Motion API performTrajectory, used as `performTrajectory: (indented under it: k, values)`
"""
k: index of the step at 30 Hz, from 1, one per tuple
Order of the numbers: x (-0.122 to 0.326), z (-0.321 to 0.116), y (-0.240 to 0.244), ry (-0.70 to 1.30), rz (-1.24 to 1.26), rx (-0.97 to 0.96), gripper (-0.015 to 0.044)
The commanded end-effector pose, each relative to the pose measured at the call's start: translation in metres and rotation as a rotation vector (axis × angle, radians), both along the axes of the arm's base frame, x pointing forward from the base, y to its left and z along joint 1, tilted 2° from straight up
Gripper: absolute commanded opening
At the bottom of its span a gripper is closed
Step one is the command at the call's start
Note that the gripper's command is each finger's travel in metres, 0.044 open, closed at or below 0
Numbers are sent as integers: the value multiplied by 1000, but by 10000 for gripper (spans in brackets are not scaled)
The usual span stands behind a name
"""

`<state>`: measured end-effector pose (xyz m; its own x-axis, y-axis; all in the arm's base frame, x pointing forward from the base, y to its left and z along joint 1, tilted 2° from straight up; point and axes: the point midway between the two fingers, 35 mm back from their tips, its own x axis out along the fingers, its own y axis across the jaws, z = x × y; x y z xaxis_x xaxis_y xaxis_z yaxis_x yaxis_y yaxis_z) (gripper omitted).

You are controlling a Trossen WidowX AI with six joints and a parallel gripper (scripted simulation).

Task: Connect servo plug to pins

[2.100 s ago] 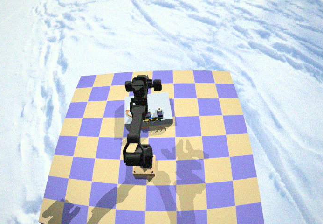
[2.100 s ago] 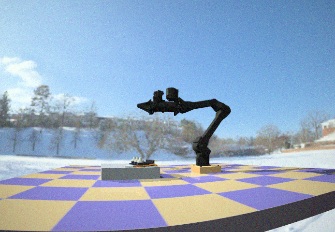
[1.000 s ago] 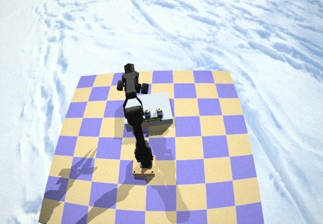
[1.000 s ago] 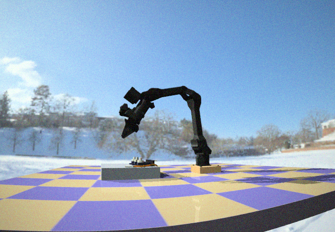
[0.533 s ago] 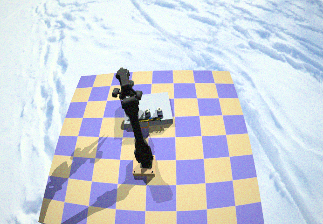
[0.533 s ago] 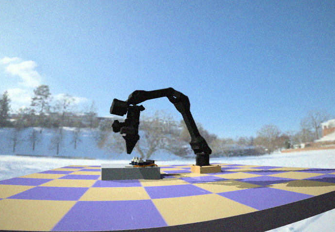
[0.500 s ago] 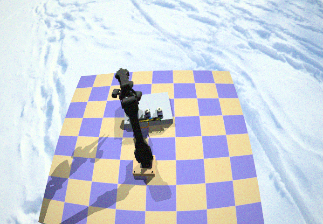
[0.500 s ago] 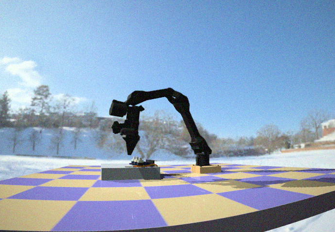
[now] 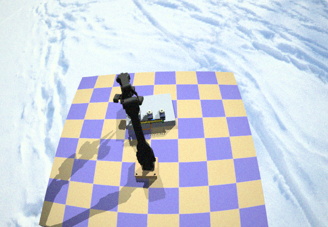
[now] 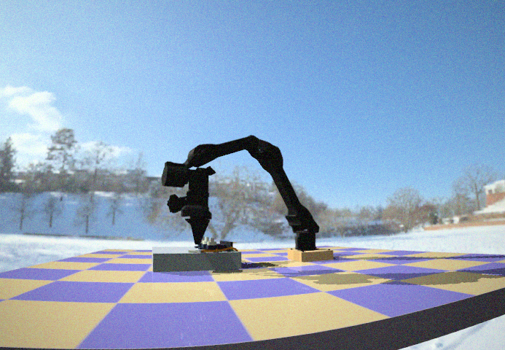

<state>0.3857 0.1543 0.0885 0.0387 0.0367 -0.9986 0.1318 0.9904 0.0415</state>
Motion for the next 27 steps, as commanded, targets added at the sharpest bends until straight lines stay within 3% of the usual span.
performTrajectory:
  k: [1,14,17,27]
  values:
    - [0,-6,1,2,-3,4,115]
    - [0,-20,2,2,-3,4,115]
    - [0,-20,2,2,-3,4,36]
    - [1,-8,2,2,-3,4,0]
